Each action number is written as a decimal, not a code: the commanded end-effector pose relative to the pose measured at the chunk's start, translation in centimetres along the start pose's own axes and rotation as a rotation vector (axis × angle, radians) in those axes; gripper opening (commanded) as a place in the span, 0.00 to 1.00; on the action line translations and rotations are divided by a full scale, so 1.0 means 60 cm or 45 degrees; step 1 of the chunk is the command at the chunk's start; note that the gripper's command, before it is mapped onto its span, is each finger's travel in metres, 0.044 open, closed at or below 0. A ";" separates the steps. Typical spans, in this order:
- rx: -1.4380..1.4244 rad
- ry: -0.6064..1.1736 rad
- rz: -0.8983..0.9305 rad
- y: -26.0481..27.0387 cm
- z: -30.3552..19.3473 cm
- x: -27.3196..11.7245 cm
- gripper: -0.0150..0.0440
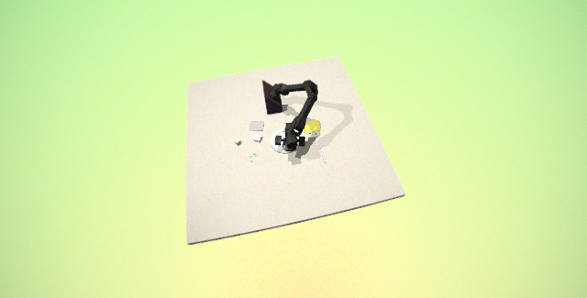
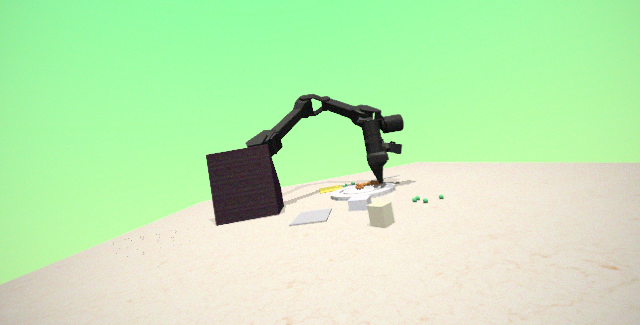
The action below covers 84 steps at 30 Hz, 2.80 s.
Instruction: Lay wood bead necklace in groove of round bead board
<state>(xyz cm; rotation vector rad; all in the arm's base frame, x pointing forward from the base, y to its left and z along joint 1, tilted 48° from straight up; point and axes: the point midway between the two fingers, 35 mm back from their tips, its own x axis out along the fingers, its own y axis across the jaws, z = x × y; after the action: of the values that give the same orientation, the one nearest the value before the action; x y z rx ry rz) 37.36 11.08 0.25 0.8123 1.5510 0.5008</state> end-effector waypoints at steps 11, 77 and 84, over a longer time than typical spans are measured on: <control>0.006 -0.003 0.004 -0.001 0.003 -0.023 0.25; -0.332 -0.003 0.003 0.019 0.000 -0.070 0.90; -0.332 -0.003 0.003 0.019 0.000 -0.064 0.90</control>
<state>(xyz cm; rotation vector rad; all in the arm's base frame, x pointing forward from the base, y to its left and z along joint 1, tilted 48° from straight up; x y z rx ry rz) 37.64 8.84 3.70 0.6266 1.4523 0.6754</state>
